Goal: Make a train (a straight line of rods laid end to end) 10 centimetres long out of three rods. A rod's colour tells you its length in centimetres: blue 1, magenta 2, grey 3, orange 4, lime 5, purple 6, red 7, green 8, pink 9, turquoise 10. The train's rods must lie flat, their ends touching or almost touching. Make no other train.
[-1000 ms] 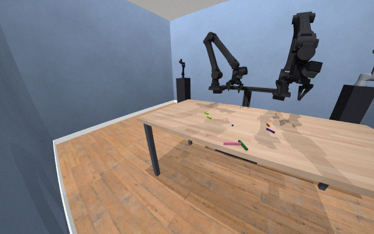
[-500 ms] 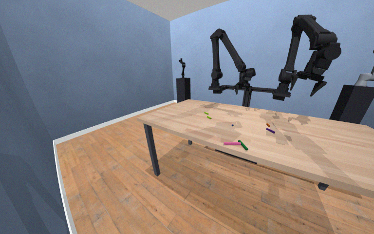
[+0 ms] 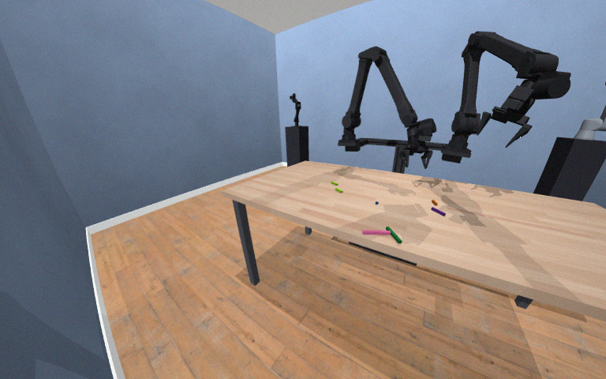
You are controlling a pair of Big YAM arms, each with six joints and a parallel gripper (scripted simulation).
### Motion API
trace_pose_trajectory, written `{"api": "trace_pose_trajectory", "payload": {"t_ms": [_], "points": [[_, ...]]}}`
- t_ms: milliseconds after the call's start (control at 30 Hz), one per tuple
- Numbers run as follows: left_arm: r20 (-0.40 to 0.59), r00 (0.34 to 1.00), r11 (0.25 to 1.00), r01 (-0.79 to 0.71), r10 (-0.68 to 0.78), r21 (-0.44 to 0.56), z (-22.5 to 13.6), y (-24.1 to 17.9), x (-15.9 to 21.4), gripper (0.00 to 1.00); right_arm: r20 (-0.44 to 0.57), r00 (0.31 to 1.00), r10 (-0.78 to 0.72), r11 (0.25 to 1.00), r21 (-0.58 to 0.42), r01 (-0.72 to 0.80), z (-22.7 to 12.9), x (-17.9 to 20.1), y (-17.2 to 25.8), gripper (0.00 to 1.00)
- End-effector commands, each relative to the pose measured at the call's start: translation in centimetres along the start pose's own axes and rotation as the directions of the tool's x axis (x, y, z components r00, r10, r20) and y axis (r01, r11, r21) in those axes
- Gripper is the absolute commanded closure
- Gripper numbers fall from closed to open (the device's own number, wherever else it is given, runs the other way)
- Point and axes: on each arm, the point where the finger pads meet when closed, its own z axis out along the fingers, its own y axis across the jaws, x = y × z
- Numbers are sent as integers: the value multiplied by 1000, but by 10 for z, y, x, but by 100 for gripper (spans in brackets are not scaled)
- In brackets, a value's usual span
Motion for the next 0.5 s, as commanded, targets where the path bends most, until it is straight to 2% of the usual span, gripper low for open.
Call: {"api": "trace_pose_trajectory", "payload": {"t_ms": [0, 200, 367, 467], "points": [[70, 959, 957, -281, 276, 69, -22, -11, 27, 0, 59, 998, 22, 999, -38, -20, 48, -46, 43, 0], [193, 884, 892, -446, 425, 79, -35, -31, 57, 0, 85, 996, 40, 998, -57, -35, 75, -68, 67, 0], [283, 807, 833, -551, 519, 44, -43, -47, 74, 0, 93, 995, 45, 997, -61, -40, 83, -75, 74, 0], [296, 788, 819, -573, 540, 32, -47, -45, 73, 0, 93, 995, 42, 997, -63, -37, 82, -74, 76, 0]]}}
